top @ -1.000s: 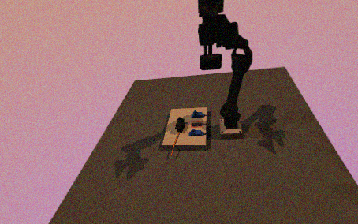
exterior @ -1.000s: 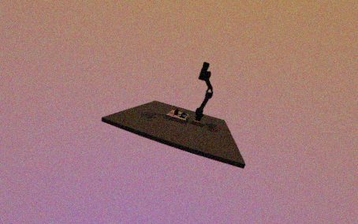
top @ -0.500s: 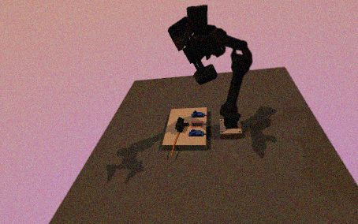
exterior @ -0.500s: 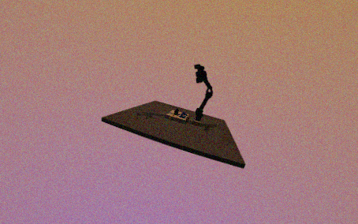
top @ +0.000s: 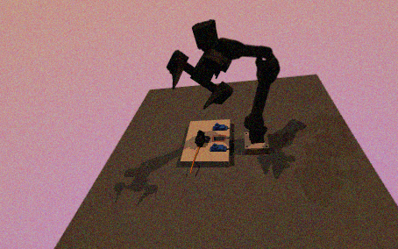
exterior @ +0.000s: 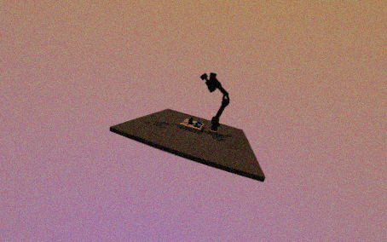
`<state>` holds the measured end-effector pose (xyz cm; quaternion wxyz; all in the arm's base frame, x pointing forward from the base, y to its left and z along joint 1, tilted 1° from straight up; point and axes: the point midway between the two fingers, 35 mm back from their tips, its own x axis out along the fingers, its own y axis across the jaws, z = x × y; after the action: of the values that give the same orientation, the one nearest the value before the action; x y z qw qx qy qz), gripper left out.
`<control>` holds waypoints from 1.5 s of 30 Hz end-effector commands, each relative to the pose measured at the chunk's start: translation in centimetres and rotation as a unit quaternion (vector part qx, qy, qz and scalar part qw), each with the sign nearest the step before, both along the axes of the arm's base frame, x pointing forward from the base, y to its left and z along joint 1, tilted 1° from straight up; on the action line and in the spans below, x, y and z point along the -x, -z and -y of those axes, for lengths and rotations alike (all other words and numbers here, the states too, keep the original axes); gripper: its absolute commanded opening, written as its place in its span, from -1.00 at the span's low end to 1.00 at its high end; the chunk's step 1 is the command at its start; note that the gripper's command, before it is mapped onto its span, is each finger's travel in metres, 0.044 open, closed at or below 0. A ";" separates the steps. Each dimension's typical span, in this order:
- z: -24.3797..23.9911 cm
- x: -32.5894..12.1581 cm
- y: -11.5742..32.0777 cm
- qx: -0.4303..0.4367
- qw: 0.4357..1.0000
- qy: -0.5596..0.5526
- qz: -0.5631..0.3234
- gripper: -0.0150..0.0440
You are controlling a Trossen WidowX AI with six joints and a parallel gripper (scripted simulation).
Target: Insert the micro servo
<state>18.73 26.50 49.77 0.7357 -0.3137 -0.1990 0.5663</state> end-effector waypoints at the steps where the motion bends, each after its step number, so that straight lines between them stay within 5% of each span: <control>1: 0.1 -1.7 1.7 0.004 0.997 0.030 -0.072 1.00; 22: 2.2 -7.9 9.1 -0.015 0.905 0.188 -0.380 1.00; 45: 6.8 -12.6 17.3 -0.093 0.676 0.374 -0.628 1.00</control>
<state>30.79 20.56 33.87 0.8682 0.1036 0.3599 0.3256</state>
